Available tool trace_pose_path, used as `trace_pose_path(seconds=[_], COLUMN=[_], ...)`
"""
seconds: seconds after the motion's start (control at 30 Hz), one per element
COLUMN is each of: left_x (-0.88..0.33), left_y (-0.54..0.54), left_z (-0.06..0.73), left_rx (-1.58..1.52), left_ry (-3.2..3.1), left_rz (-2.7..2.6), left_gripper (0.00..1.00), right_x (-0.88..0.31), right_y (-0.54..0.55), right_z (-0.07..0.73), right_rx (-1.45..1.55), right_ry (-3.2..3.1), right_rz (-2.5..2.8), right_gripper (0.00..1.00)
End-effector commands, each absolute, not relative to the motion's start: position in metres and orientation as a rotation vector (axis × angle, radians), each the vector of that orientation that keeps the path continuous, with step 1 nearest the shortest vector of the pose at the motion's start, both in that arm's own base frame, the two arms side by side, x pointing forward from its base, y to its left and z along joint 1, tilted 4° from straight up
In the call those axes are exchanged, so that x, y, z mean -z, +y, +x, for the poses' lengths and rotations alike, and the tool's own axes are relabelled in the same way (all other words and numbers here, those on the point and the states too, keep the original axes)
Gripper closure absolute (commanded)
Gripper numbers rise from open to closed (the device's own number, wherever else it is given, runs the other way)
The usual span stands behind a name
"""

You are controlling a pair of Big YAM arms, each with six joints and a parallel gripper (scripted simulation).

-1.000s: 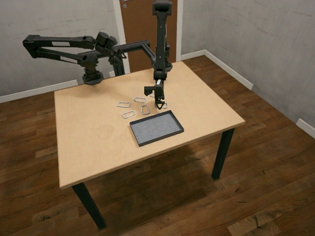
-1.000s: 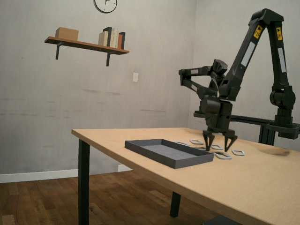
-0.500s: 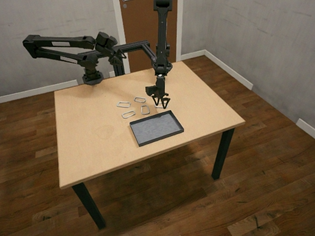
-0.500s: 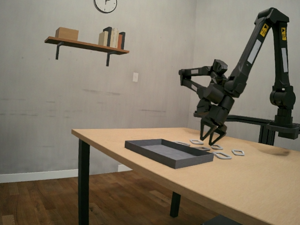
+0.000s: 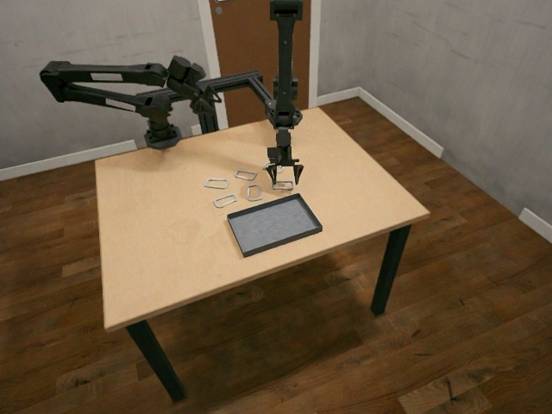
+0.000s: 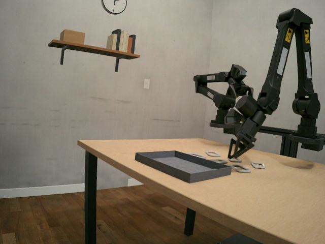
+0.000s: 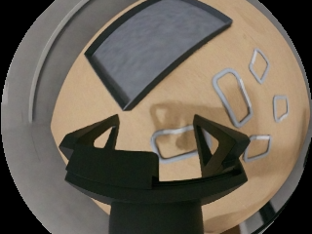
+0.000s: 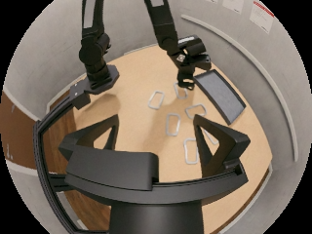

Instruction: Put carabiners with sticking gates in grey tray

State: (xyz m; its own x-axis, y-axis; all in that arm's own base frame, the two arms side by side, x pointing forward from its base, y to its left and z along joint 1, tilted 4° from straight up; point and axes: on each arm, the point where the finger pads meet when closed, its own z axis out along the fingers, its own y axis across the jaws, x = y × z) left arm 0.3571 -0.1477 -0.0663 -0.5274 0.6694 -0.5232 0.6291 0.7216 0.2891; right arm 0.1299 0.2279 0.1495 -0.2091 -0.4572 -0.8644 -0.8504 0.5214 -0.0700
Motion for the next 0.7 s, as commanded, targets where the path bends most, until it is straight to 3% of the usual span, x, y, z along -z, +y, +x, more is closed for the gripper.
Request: trace_pose_path(seconds=[0.0,0.2,0.67], left_x=[0.070,0.069,0.078], left_y=[-0.143,-0.132,-0.142], left_z=[0.352,0.336,0.309], left_rx=[-0.022,0.051,0.144], left_ry=[2.348,2.359,2.393], left_rz=[0.733,0.505,0.556], left_gripper=[0.00,0.00,0.00], right_x=[-0.155,-0.155,-0.155], right_y=[0.229,0.229,0.229], right_z=[0.131,0.131,0.131], right_rx=[-0.544,-0.544,-0.544], right_ry=[1.845,1.845,1.845], right_rz=[-1.069,-1.069,-1.069], right_gripper=[0.00,0.00,0.00])
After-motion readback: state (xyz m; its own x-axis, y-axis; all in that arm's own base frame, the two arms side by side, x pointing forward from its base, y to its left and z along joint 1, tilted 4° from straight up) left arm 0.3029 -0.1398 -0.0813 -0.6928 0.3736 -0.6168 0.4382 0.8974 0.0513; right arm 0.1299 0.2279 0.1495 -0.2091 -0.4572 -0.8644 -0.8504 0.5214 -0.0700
